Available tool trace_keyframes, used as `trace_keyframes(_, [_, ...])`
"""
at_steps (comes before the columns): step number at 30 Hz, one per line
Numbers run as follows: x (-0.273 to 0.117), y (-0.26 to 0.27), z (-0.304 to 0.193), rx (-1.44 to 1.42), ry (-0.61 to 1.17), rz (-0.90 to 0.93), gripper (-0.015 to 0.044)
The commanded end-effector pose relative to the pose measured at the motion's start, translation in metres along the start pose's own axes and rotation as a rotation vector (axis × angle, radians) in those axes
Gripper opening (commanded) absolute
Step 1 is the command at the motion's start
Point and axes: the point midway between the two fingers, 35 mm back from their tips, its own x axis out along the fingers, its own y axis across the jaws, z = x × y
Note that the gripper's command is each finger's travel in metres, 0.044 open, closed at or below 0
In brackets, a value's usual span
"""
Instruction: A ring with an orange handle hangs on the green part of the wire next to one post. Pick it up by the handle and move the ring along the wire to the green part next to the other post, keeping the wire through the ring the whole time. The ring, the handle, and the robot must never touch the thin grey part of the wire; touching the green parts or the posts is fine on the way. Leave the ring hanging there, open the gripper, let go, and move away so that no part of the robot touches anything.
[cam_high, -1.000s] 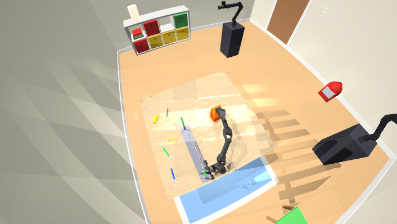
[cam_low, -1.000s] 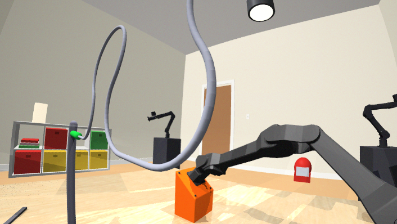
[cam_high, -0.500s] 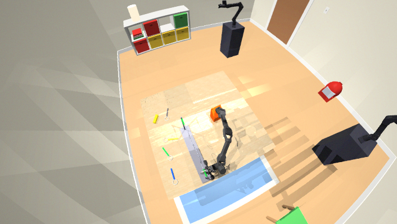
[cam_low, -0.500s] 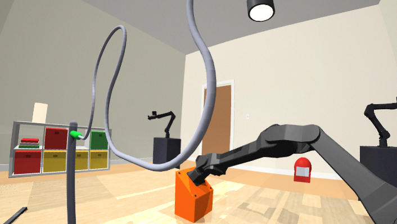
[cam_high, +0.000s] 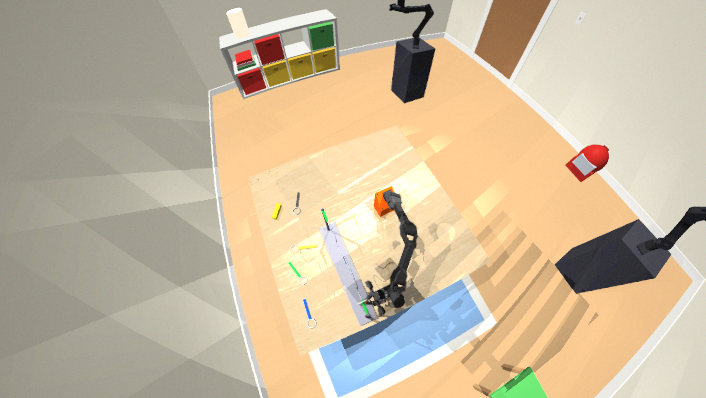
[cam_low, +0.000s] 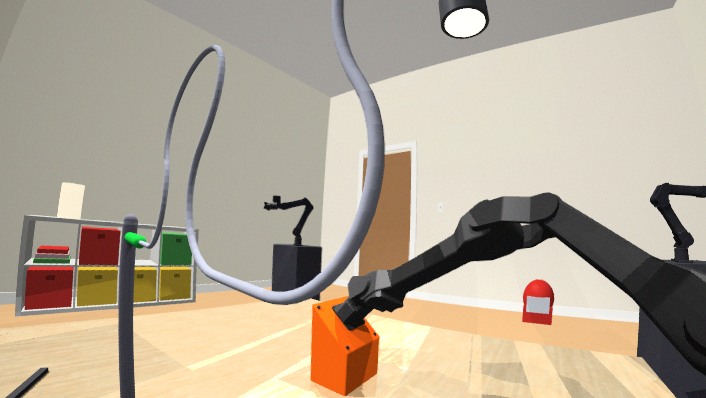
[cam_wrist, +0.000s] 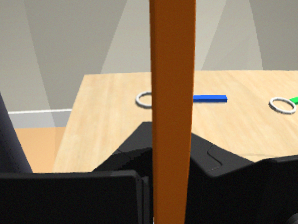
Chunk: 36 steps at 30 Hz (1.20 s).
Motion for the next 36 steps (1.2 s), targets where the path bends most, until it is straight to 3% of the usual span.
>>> trace_keyframes(1, [-0.009,-0.005,0.001,0.003,0.066,-0.003,-0.015])
trace_keyframes(19, [-0.038,-0.029,0.004,-0.044,0.305,-0.024,-0.015])
trace_keyframes(36, [-0.04,-0.071,0.009,-0.252,0.309,-0.105,-0.015])
